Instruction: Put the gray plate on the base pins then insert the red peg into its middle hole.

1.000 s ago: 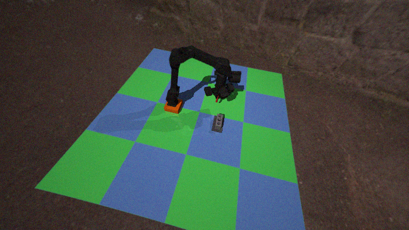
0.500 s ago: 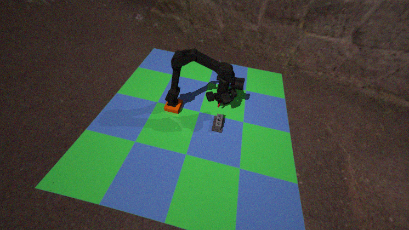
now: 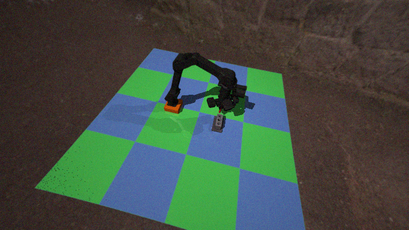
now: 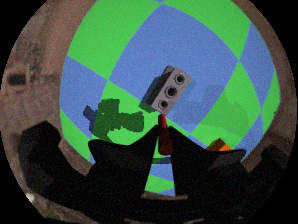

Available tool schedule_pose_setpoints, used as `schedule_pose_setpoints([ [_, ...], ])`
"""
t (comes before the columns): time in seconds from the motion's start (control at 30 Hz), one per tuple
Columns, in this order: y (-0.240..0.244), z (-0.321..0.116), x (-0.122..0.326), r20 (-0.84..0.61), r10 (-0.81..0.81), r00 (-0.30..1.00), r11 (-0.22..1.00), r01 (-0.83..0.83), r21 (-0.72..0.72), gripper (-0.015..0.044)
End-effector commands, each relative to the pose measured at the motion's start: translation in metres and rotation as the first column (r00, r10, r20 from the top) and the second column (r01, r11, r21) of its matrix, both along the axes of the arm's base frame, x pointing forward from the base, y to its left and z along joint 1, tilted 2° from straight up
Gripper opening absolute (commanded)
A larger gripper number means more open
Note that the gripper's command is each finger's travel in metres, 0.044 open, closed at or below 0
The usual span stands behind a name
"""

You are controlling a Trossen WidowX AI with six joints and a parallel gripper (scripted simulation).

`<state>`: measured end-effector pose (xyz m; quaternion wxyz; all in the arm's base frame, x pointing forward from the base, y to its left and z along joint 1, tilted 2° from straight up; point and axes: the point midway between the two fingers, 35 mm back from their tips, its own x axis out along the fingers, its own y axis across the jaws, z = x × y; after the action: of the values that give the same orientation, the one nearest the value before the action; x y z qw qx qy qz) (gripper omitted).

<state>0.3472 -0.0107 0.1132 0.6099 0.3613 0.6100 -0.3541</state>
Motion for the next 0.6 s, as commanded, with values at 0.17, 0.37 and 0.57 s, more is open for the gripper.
schedule_pose_setpoints([
  [0.17,-0.026,-0.003,0.006,-0.008,-0.003,1.0,1.0,0.003,-0.006,0.0],
  [0.37,-0.045,-0.004,0.009,-0.007,-0.007,1.0,1.0,0.007,-0.007,0.0],
  [0.57,-0.05,-0.004,0.009,-0.007,-0.008,1.0,1.0,0.008,-0.007,0.0],
])
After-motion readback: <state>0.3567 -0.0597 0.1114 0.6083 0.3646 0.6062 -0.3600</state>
